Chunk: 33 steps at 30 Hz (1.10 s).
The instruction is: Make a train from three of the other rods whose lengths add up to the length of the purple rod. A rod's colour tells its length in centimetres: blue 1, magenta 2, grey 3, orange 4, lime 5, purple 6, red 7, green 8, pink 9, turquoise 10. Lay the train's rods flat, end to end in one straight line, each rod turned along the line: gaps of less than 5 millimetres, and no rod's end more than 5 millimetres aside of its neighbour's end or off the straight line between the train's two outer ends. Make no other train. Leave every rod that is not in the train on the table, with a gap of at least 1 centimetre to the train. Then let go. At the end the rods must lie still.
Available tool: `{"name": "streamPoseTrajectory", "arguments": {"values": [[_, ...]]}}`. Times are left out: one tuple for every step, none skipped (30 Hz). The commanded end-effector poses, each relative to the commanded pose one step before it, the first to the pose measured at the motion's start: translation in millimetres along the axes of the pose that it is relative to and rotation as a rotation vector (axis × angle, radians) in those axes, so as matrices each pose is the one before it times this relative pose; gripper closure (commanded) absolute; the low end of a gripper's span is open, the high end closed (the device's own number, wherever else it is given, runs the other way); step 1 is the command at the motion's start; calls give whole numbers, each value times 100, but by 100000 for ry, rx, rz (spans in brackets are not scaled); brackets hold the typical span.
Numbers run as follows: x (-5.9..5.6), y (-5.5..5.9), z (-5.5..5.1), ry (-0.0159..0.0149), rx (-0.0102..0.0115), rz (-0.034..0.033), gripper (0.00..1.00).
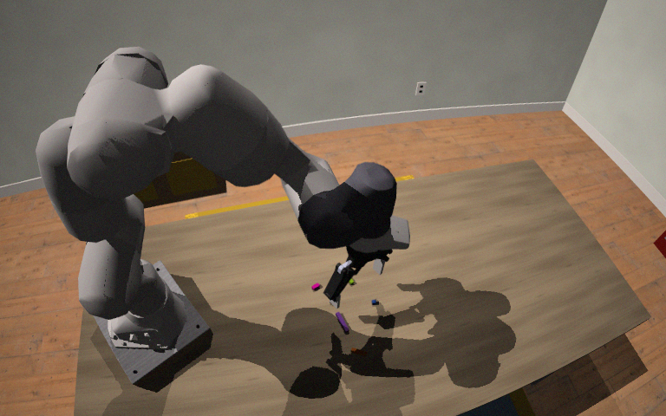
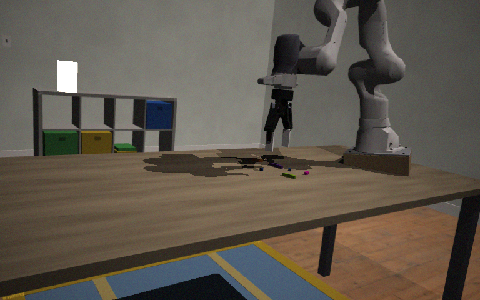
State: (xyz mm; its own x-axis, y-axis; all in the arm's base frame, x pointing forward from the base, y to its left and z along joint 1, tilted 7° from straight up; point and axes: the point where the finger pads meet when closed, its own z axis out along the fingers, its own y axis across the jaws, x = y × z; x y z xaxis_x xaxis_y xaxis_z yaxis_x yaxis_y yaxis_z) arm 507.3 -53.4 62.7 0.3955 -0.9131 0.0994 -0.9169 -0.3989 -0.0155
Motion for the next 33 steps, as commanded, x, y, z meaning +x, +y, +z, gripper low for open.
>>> {"name": "streamPoseTrajectory", "arguments": {"values": [[-59, 45, -99, 1706, -200, 16663, 0], [-21, 26, -8, -1, 1, 1506, 0], [0, 0, 0, 0, 0, 0, 0], [0, 0, 0, 0, 0, 0, 0], [-55, 71, -21, -3, 2, 4108, 0], [-18, 26, -7, -1, 1, 1451, 0], [-19, 27, -8, -1, 1, 1512, 0], [-18, 27, -8, -1, 1, 1504, 0], [-18, 28, -8, -1, 1, 1501, 0], [-17, 28, -8, -1, 0, 1499, 0], [-17, 28, -7, 0, 0, 1498, 0], [-16, 28, -7, 0, 0, 1497, 0], [-16, 29, -7, 0, 0, 1497, 0], [-15, 29, -7, 0, 0, 1498, 0], [-15, 29, -7, 0, 0, 1497, 0], [-14, 29, -7, 0, 0, 1497, 0], [-14, 30, -7, 0, 0, 1496, 0], [-13, 30, -7, 0, 0, 1496, 0], [-13, 30, -7, 0, 0, 1496, 0], [0, 0, 0, 0, 0, 0, 0], [0, 0, 0, 0, 0, 0, 0], [-34, 83, -20, 1, 1, 4085, 0], [-11, 30, -7, 1, 0, 1443, 0], [-11, 31, -7, 1, 0, 1499, 0], [-10, 31, -7, 1, 0, 1493, 0], [-10, 31, -7, 1, 0, 1492, 0], [-9, 31, -7, 1, 0, 1490, 0], [-9, 31, -7, 1, 0, 1488, 0], [-8, 32, -7, 1, 0, 1488, 0], [-8, 32, -7, 1, 0, 1488, 0], [-7, 32, -7, 1, 0, 1488, 0], [-7, 32, -7, 1, 0, 1487, 0], [-6, 32, -7, 1, 1, 1487, 0]]}}
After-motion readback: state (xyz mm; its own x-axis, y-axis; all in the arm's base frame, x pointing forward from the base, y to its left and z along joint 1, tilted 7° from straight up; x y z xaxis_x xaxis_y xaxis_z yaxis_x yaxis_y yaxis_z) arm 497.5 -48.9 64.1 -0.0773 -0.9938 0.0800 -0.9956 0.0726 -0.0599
